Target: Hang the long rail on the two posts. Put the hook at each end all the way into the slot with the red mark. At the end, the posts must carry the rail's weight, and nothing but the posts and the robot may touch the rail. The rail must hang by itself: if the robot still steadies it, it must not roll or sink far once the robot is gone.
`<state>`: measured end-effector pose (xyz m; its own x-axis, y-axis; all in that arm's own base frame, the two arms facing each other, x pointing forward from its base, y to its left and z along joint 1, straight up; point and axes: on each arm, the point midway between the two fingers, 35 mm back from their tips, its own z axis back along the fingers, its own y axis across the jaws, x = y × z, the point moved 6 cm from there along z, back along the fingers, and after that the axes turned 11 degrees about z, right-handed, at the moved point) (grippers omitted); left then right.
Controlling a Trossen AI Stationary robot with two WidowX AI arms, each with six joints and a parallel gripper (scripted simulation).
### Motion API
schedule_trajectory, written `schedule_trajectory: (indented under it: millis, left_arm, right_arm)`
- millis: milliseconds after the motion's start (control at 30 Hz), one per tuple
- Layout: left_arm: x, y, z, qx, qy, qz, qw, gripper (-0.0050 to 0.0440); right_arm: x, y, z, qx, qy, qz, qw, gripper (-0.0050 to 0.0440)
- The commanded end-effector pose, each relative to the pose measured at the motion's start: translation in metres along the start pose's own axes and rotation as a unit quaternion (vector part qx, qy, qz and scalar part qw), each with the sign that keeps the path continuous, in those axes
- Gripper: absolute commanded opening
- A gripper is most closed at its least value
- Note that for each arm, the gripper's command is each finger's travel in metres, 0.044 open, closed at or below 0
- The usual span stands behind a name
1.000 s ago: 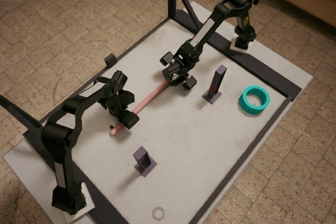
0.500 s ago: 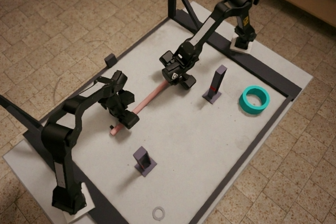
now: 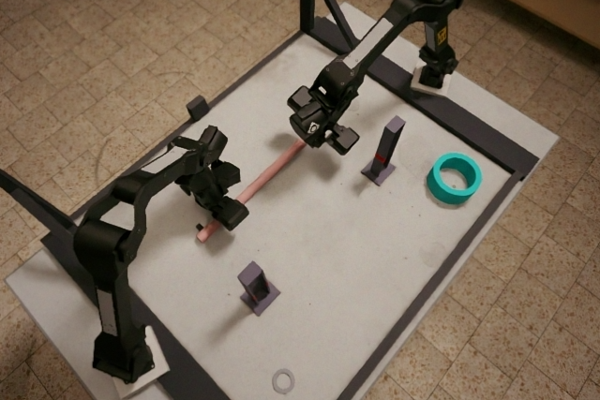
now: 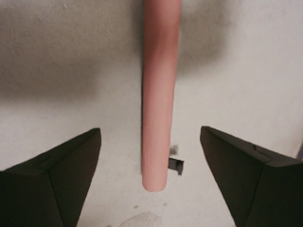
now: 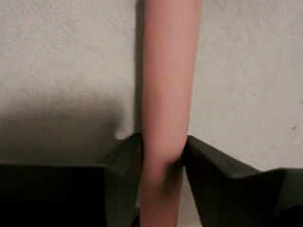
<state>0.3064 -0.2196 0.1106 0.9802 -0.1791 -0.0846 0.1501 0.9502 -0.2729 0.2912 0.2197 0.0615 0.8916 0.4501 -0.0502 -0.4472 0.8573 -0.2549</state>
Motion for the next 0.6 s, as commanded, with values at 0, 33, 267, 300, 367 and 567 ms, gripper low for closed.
schedule_trajectory:
  millis: [0, 33, 267, 300, 367, 567]
  left_arm:
    - [-0.001, -0.025, -0.002, 0.058, -0.015, 0.002, 0.998, 0.0225]
    - [-0.002, -0.033, -0.004, 0.083, -0.021, 0.006, 0.996, 0.0225]
    - [-0.011, -0.061, -0.018, 0.196, -0.056, 0.003, 0.979, 0.0225]
    - [-0.012, -0.064, -0.020, 0.210, -0.061, 0.000, 0.976, 0.0225]
    - [-0.014, -0.070, -0.024, 0.236, -0.071, -0.006, 0.969, 0.0225]
    - [-0.017, -0.075, -0.027, 0.257, -0.080, -0.011, 0.963, 0.0225]
  right_arm:
    - [0.002, -0.002, 0.009, 0.002, -0.013, -0.003, 1.000, -0.0050]
    - [0.002, -0.002, 0.009, 0.002, -0.013, -0.003, 1.000, -0.0050]
    - [0.002, -0.002, 0.009, 0.002, -0.013, -0.003, 1.000, -0.0050]
    - [0.002, -0.002, 0.009, 0.002, -0.013, -0.003, 1.000, -0.0050]
    - [0.002, -0.002, 0.009, 0.002, -0.013, -0.003, 1.000, -0.0050]
    - [0.002, -0.002, 0.009, 0.002, -0.013, -0.003, 1.000, -0.0050]
